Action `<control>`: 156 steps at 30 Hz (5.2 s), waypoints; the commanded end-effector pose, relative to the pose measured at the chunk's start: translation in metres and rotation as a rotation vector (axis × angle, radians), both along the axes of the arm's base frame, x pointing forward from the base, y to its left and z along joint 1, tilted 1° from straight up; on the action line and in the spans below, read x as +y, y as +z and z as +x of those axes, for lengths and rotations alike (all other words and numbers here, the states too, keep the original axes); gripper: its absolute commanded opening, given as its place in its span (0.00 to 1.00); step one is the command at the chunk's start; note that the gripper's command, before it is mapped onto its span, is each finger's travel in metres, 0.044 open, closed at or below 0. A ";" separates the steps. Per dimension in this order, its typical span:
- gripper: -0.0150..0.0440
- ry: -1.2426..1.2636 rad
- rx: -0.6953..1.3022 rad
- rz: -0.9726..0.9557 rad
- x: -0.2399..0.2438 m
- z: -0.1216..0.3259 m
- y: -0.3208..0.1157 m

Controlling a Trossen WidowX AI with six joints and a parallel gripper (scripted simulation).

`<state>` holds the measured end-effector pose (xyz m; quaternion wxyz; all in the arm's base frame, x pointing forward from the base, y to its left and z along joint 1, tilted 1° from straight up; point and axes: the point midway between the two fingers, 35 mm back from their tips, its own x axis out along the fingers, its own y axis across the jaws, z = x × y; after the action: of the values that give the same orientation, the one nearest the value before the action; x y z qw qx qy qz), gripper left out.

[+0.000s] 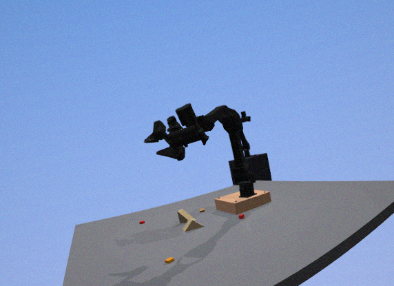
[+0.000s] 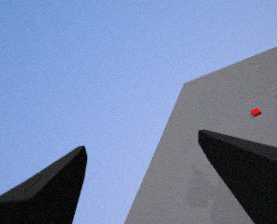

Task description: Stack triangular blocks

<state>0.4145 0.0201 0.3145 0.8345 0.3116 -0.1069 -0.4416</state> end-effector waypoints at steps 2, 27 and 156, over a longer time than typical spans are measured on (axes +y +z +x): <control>1.00 0.026 0.069 -0.015 -0.002 0.007 -0.008; 1.00 1.046 1.655 0.811 -0.059 -0.049 -0.231; 0.25 0.438 1.261 0.598 -0.034 -0.095 -0.231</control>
<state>0.3209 -0.0150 0.0793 0.6679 0.2068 0.6254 -0.3464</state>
